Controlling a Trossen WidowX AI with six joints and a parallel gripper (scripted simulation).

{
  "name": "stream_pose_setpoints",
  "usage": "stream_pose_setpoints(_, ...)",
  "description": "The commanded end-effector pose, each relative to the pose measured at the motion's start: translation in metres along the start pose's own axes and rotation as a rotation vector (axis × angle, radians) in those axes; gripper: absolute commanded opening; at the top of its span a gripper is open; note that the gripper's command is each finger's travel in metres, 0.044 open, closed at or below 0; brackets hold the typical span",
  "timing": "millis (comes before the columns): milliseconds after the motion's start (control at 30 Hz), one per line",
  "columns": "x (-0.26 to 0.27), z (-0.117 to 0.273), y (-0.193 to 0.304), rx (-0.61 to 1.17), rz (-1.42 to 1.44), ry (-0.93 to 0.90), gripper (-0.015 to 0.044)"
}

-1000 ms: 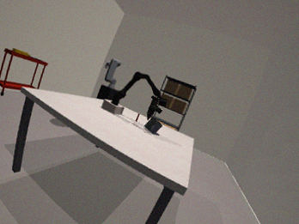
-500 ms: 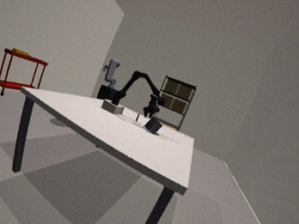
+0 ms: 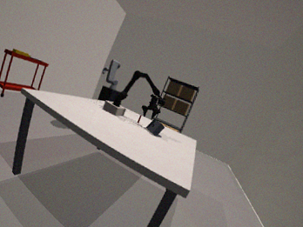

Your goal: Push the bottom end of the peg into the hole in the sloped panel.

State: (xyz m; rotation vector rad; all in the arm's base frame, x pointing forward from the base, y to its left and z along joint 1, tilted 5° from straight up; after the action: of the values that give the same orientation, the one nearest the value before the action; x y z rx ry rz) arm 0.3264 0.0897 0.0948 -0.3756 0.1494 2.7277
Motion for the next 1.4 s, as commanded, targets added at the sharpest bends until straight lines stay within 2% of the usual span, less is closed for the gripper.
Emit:
stream_pose_setpoints(0,0.011,0.005,-0.003,-0.024,0.118,-0.015,0.044)
stream_pose_setpoints(1133,0.108,0.026,-0.009,-0.213,1.147,-0.1,0.044)
stream_pose_setpoints(1367,0.112,0.027,-0.009,-0.223,1.191,-0.101,0.044)
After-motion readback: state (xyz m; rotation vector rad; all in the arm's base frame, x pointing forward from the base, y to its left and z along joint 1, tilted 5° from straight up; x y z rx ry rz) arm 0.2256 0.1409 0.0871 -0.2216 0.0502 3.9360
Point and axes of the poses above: the point midway between the two fingers, 35 mm back from their tips, its own z axis back along the fingers, its own x axis across the jaws, y = z × x, the point moved 1 cm from there along z, back along the fingers, and after that the axes turned 9 degrees about -z, right-handed, at the moved point
